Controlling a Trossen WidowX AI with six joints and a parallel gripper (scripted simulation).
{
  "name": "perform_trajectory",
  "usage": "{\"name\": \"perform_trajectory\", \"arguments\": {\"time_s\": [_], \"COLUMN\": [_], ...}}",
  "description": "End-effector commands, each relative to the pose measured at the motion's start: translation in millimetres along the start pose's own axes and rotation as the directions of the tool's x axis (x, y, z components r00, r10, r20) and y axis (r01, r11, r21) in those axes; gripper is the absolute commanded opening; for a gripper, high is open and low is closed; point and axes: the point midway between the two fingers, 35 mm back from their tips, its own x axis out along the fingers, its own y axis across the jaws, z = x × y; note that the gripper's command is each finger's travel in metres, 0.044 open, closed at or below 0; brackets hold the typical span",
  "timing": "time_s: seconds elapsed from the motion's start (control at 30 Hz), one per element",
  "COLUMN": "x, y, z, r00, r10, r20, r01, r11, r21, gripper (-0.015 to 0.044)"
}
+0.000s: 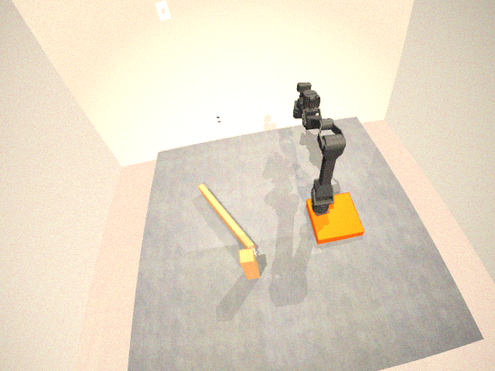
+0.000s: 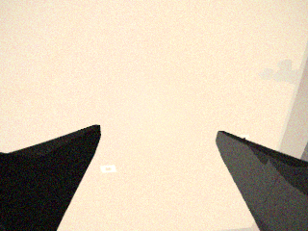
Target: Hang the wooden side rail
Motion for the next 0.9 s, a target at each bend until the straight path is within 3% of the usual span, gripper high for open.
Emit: {"name": "perform_trajectory", "arguments": {"time_s": [0.0,0.4,0.87], "x": [-16,-96,-253], "y": [-15,-59,-111], "z": [-60,-206,-314], "r00": [0.992,0.877,0.565], "r10": [-0.035,-0.135,-0.248], "r20": [-0.122,-0.461,-0.787], "r01": [0.022,-0.056,-0.397], "r11": [0.994,0.925,0.755], "r21": [-0.104,-0.377,-0.523], "gripper": [0.0440,0.0440,0.0440]}}
